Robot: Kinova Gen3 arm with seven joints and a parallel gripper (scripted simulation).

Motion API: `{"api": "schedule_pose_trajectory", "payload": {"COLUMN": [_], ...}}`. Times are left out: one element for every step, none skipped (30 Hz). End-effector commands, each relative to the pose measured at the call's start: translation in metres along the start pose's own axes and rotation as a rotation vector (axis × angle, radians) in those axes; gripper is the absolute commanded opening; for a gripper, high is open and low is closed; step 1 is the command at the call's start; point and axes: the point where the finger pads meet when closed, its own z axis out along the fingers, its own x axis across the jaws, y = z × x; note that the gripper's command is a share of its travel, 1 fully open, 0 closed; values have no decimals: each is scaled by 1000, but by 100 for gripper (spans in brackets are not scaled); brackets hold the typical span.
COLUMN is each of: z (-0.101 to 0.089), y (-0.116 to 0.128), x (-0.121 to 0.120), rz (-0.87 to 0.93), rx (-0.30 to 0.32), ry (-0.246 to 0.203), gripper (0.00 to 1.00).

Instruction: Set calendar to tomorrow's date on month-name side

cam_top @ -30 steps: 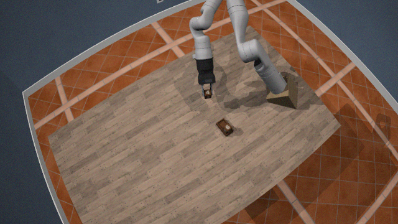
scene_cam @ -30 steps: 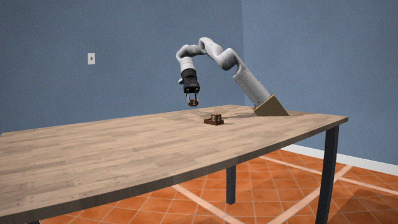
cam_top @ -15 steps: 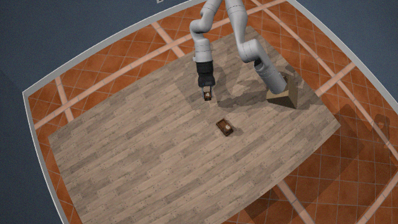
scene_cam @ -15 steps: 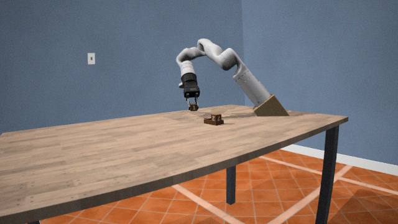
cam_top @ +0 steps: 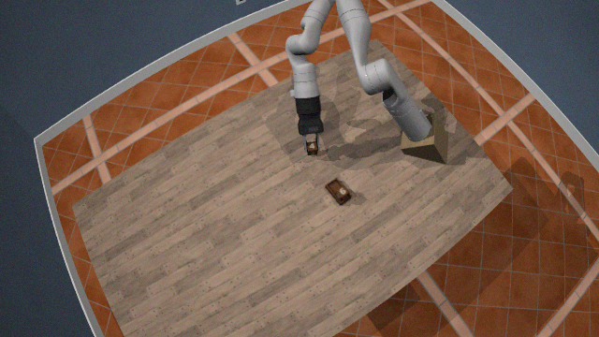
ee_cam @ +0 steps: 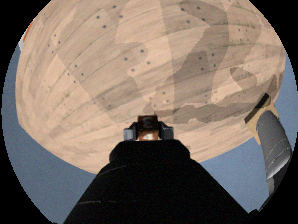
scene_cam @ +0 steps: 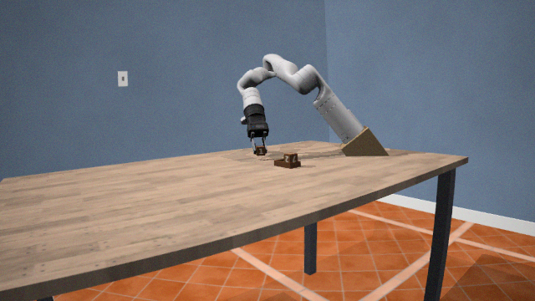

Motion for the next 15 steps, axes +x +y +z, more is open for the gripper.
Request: {"api": "schedule_pose_trajectory", "payload": {"z": [2, 2, 3, 4, 5, 5, 6, 7, 7, 8, 8, 8, 9, 9, 9], "y": [1, 1, 0, -1, -2, -2, -3, -4, -4, -5, -5, -5, -6, -6, -6], "x": [0, 0, 0, 0, 0, 0, 0, 0, 0, 0, 0, 0, 0, 0, 0], "rz": [-2, -2, -2, -2, -2, -2, -2, -2, -2, -2, -2, -2, -2, -2, -2], "rx": [-4, -4, -4, -4, -4, -4, -4, -4, -4, -4, -4, -4, -4, -4, -4], "ry": [3, 3, 3, 3, 3, 3, 3, 3, 3, 3, 3, 3, 3, 3, 3], "gripper": [60, 60, 60, 60, 60, 60, 60, 60, 60, 60, 60, 60, 60, 60, 60]}}
